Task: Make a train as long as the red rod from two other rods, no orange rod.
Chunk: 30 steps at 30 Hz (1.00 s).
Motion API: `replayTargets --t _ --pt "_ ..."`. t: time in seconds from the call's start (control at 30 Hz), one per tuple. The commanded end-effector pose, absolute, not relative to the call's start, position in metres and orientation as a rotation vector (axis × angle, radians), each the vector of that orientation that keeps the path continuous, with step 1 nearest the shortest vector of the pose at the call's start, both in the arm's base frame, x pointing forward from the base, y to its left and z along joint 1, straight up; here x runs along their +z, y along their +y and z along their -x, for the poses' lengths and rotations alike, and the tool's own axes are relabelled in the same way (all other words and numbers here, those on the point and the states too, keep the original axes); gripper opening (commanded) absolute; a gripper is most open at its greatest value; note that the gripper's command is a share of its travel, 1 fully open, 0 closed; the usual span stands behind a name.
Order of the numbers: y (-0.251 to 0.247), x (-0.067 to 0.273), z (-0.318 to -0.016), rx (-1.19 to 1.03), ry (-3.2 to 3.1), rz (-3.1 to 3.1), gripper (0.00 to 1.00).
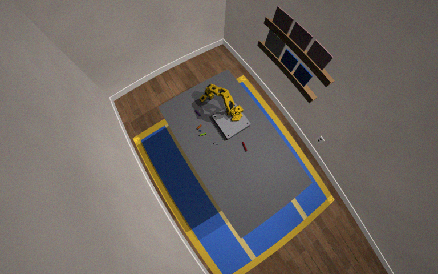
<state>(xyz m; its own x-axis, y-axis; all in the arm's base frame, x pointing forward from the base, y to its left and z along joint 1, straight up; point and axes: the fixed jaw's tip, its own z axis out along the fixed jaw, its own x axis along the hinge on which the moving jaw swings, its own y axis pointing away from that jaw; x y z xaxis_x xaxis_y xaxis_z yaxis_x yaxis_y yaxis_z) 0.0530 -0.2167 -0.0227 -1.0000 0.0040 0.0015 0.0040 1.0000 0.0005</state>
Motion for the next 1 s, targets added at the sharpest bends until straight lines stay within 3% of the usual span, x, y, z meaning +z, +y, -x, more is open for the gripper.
replayTargets --t 0.0,0.97 --pt "-0.2158 -0.0238 -0.0545 -0.014 -3.139 0.012 0.00" --pt "-0.2164 -0.0244 -0.0566 -0.011 -3.140 0.000 0.00"
